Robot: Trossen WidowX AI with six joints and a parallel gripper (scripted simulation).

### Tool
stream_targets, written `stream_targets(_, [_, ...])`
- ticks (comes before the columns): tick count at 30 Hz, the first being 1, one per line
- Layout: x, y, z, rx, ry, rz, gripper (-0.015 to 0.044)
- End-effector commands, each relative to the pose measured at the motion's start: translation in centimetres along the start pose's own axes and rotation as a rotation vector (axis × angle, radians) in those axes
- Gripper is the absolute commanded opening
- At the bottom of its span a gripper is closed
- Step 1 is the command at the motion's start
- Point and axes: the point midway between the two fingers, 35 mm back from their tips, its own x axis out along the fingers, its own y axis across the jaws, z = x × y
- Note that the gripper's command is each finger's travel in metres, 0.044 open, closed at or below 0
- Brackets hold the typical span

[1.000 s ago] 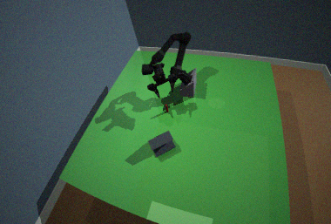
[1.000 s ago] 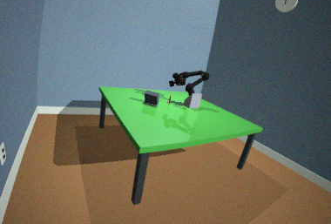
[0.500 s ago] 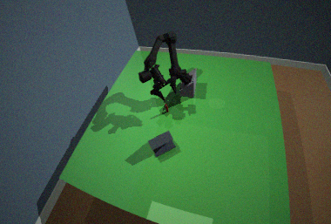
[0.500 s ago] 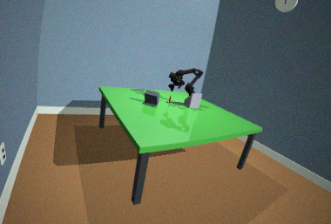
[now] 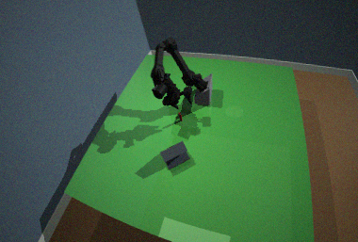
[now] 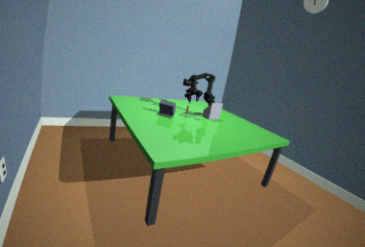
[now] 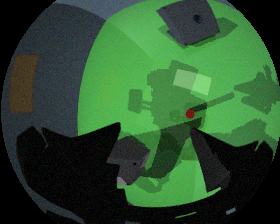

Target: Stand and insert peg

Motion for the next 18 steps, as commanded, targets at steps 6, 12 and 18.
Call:
stream_targets(6, [0.0, -1.0, 0.9, -0.048, 0.18, -0.204, 0.044])
stream_targets(12, [-0.4, -1.5, 2.3, -0.106, 0.249, -0.376, 0.044])
stream_targets(18, [-0.6, -1.6, 3.1, -0.135, 0.262, -0.452, 0.044])
